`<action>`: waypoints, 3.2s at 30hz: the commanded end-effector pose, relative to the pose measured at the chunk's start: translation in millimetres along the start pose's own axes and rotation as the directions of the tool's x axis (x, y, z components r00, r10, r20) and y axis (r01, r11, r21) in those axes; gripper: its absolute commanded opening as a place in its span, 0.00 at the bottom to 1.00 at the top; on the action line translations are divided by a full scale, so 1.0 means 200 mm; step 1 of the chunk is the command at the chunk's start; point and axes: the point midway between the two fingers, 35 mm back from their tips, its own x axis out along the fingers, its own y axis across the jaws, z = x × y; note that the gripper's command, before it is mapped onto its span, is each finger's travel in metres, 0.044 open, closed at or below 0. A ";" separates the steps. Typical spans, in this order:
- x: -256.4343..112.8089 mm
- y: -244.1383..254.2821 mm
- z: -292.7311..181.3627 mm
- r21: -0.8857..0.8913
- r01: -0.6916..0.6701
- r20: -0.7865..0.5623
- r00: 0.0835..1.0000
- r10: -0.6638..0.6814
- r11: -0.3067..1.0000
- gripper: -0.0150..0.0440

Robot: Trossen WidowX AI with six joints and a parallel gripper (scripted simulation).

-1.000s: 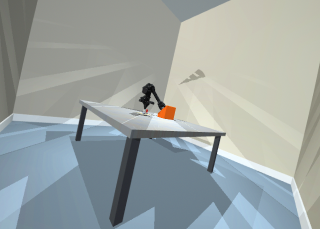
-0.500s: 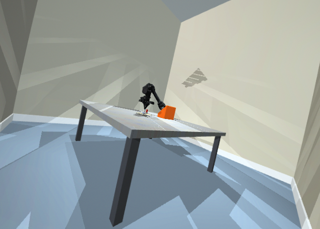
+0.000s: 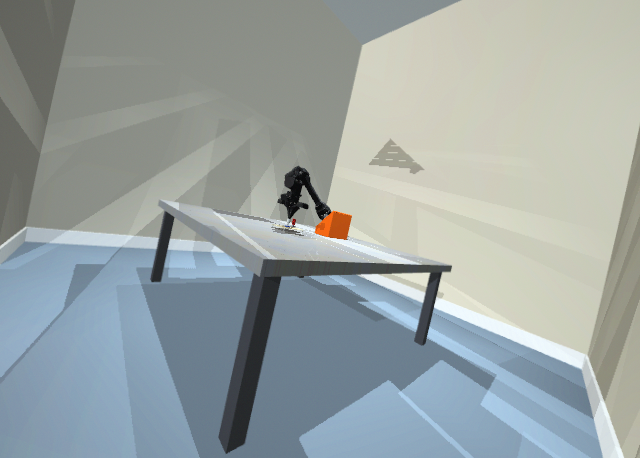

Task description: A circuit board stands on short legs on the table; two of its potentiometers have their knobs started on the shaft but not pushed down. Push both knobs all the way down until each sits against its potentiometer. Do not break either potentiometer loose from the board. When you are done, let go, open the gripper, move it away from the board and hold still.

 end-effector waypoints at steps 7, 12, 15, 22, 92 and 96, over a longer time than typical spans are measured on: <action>0.07 -0.01 0.01 0.016 0.003 -0.018 1.000 -0.003 1.000 0.25; 0.07 -0.01 0.01 0.016 0.003 -0.018 1.000 -0.003 1.000 0.25; 0.07 -0.01 0.01 0.016 0.003 -0.018 1.000 -0.003 1.000 0.25; 0.07 -0.01 0.01 0.016 0.003 -0.018 1.000 -0.003 1.000 0.25; 0.00 -0.01 0.01 0.016 0.002 -0.018 1.000 -0.001 1.000 0.25; -0.04 -0.01 0.01 0.016 0.002 -0.018 1.000 -0.001 1.000 0.25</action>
